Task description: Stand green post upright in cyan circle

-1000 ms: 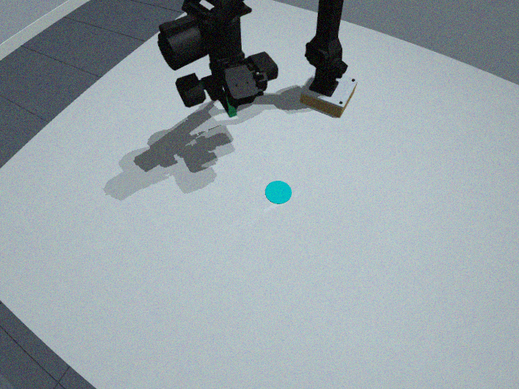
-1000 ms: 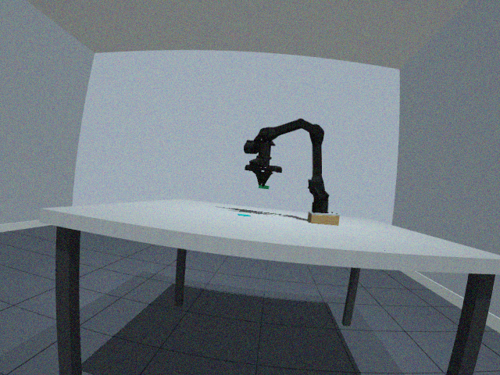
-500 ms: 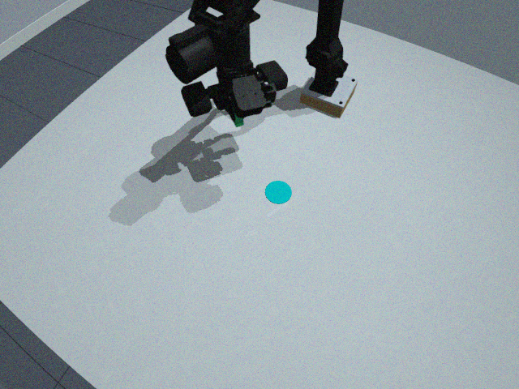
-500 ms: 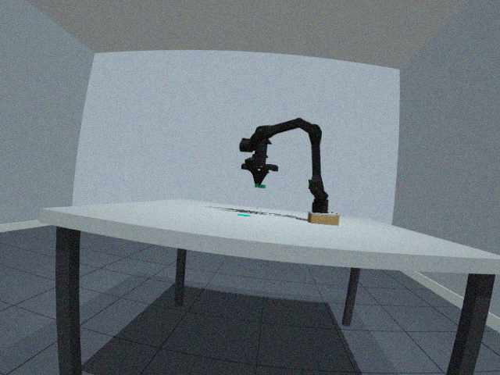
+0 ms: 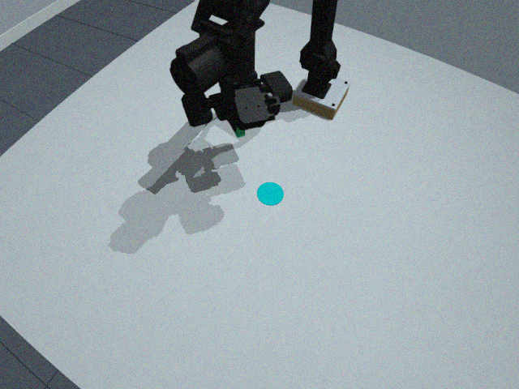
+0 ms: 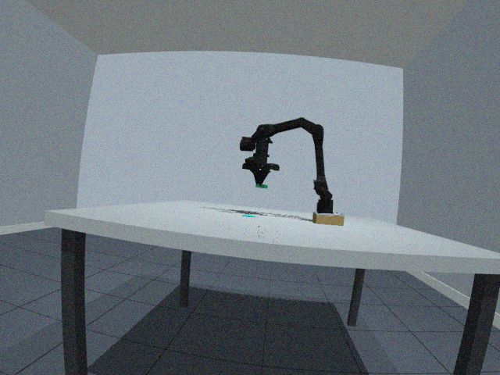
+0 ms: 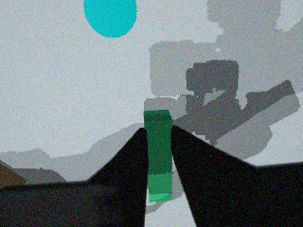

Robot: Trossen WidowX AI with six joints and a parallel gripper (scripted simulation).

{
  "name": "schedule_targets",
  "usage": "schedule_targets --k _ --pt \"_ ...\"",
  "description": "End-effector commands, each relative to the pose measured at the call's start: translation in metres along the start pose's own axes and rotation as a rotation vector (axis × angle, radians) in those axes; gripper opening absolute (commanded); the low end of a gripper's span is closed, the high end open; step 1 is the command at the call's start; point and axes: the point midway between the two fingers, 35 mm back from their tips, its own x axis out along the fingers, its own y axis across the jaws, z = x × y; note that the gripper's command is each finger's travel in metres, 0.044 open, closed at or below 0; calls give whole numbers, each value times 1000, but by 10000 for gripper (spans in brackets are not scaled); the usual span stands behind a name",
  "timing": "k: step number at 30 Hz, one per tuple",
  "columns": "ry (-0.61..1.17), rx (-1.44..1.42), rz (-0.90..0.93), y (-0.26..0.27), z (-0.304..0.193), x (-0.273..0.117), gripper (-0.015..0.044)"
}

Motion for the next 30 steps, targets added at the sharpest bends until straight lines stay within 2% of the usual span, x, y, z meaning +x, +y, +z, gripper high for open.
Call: schedule_targets --k 1,30 --pt "-1 14 -5 1 11 -2 23" --pt "-13 91 2 29 72 -7 23"
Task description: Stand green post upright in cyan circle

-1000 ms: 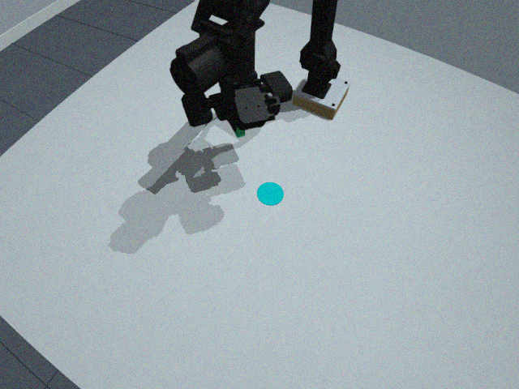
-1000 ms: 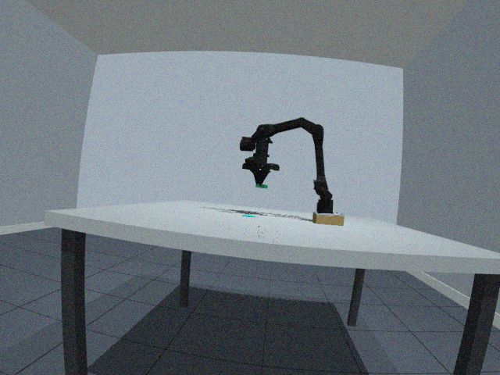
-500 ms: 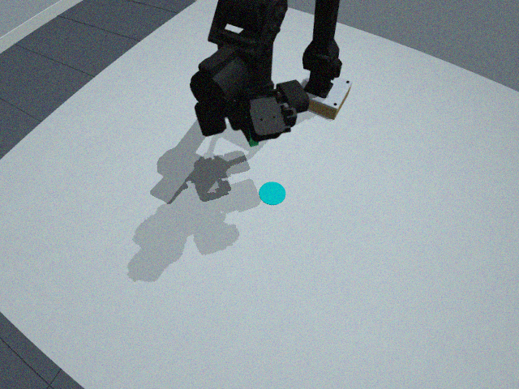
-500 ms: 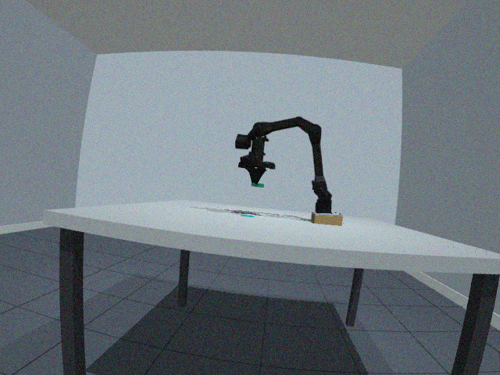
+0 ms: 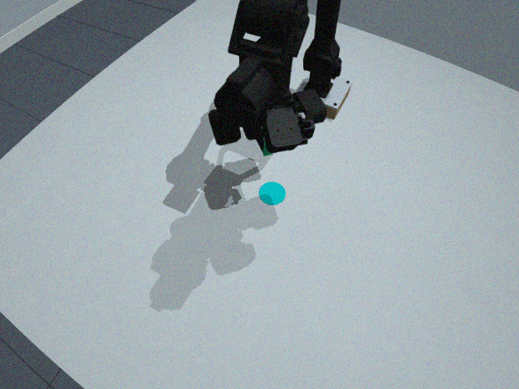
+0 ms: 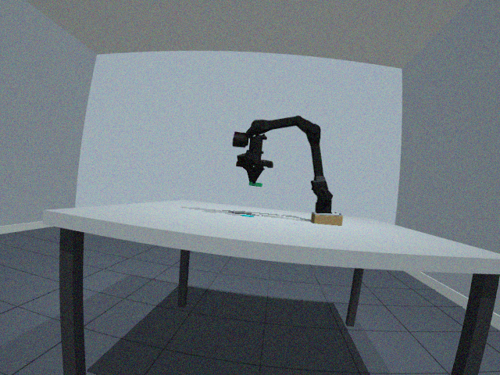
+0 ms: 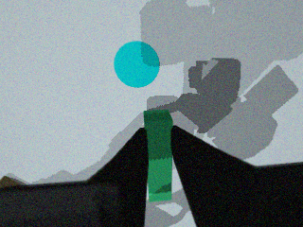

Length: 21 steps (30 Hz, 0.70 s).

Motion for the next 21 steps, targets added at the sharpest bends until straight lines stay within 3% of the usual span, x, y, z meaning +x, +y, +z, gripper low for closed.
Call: schedule_targets --k 1,21 --pt "-3 14 -4 4 10 -2 23" --pt "-73 68 1 8 28 6 23"
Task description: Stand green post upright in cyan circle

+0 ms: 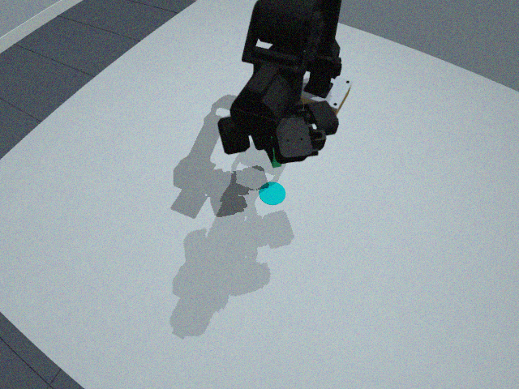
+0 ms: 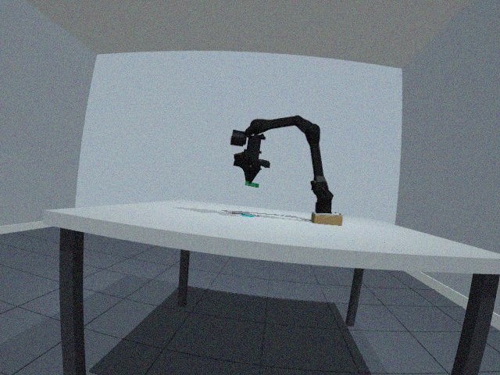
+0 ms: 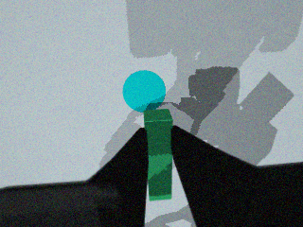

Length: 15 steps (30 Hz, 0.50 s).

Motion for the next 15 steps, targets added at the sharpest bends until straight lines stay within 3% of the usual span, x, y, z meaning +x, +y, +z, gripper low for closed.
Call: schedule_targets --k 1,15 --pt "-27 25 7 -1 1 5 23" --pt "-127 77 13 -9 10 16 23"
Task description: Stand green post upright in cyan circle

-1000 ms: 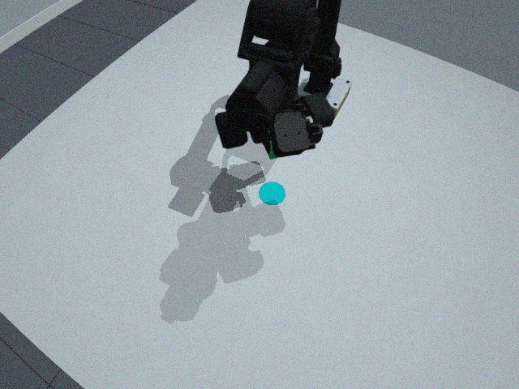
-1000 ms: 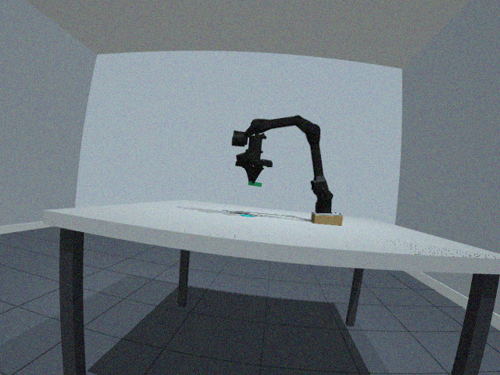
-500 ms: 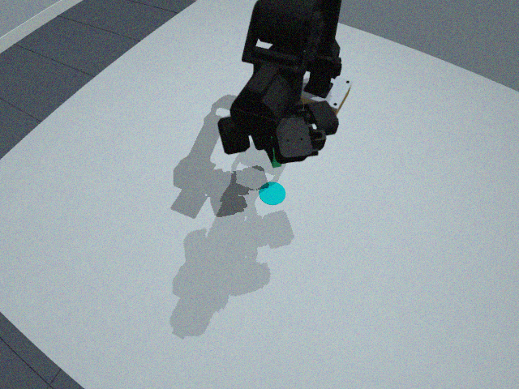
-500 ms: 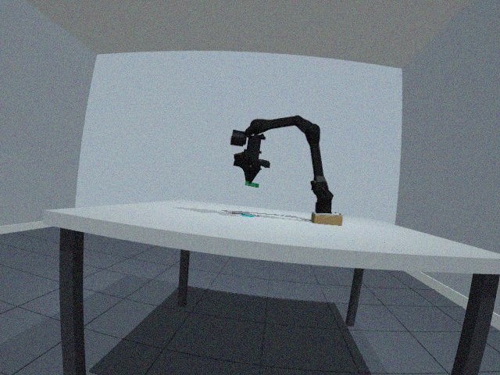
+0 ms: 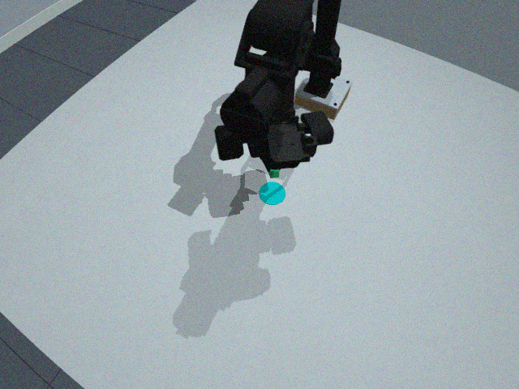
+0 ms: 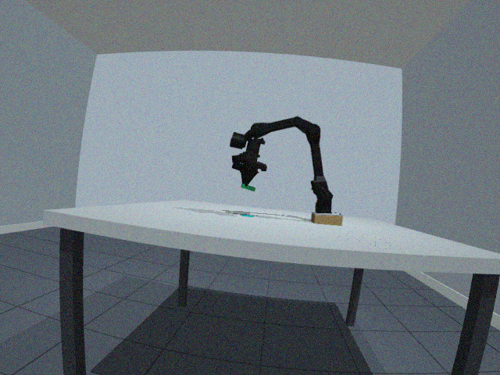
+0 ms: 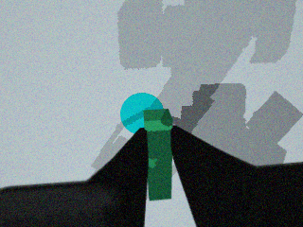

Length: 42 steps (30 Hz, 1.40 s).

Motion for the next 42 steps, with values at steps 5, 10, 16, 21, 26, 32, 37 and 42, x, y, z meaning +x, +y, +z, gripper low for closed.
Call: schedule_targets --k 5,10,16,21,26,32,37,42 --pt "-59 37 7 -4 3 7 23" --pt "-95 53 9 -7 5 11 23" --pt "-138 72 11 -10 8 14 23" --pt "-174 86 13 -13 10 17 23" --pt "-209 100 15 -15 12 20 23" --pt "-252 115 17 -18 14 23 23" --pt "-287 127 18 -21 16 25 23" --pt "-323 138 20 -23 17 27 23"
